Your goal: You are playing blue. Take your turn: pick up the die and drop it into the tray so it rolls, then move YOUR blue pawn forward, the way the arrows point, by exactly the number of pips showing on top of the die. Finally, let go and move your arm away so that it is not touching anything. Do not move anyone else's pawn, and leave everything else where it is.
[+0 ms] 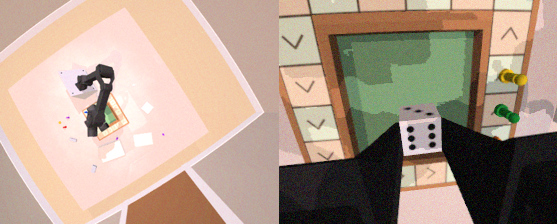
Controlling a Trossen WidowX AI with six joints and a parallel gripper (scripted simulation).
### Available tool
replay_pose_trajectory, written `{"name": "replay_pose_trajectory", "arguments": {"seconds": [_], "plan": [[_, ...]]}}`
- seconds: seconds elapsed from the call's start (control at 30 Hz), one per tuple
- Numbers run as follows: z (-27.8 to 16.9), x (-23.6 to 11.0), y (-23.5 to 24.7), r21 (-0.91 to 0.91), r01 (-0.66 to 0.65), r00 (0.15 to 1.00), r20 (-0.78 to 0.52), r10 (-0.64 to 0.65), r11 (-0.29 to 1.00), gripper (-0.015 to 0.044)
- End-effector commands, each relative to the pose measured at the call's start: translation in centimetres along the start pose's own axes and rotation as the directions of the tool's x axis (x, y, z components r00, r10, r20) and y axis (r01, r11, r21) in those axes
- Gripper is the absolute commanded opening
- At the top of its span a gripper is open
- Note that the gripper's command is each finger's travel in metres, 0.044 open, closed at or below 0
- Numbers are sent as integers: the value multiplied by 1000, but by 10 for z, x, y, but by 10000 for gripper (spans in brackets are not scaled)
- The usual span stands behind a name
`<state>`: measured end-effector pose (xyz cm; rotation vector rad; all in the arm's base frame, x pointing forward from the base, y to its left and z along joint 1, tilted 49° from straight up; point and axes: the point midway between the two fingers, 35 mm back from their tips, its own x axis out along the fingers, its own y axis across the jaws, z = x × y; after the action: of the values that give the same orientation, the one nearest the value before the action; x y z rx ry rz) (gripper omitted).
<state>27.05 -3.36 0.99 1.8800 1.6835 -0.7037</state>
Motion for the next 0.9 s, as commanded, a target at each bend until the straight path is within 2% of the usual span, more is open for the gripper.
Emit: {"name": "replay_pose_trajectory", "arguments": {"seconds": [0.0, 0.37, 0.73, 0.87], "plan": [[-1, 5, -4, 8, 41, 996, 81, -42, 999, 0], [3, 13, -12, 34, 105, 900, 422, -109, 994, 0], [3, 14, -12, 15, 11, 708, 706, -19, 1000, 0], [1, 12, -11, 5, -11, 679, 734, 3, 1000, 0]]}}
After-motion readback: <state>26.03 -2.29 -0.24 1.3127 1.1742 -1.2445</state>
